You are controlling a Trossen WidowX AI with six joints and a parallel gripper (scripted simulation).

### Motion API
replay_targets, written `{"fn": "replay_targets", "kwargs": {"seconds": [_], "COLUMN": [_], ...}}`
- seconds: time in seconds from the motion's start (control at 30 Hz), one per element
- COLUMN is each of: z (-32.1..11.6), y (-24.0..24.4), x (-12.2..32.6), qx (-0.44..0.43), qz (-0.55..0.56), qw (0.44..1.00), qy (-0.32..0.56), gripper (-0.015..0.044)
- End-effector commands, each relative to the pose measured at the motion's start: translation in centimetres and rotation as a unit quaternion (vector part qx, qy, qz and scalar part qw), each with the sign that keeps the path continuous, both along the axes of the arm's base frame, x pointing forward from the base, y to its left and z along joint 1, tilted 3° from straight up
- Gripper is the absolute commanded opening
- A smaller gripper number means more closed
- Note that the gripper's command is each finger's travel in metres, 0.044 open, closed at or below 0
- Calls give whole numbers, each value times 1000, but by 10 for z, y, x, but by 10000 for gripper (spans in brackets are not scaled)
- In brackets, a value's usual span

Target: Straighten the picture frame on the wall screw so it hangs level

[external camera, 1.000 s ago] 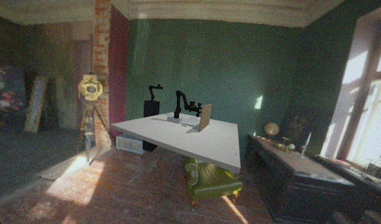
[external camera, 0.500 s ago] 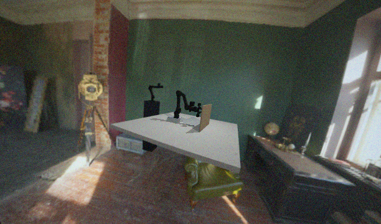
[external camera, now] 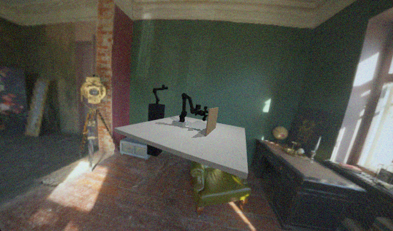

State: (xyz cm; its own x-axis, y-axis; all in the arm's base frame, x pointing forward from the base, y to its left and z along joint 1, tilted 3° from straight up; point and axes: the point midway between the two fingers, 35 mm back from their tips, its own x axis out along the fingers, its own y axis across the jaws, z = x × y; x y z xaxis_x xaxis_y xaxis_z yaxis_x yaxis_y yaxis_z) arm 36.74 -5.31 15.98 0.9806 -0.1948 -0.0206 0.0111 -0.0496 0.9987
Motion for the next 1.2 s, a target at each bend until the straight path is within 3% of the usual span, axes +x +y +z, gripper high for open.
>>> {"fn": "replay_targets", "kwargs": {"seconds": [0.0, 0.13, 0.3, 0.77, 0.93, 1.17], "z": [0, 0, 2, 0, 9, 27], "y": [0, 0, 1, 19, 27, 58], "x": [0, 0, -5, -97, -94, -123], "qx": [-2, -2, -8, -141, -129, -136], "qz": [0, 0, 0, 4, 2, -4], "qw": [1000, 1000, 1000, 990, 991, 990], "qy": [0, 0, 2, 27, 25, 37], "gripper": [157, 260, 260, 260, 260, 260]}}
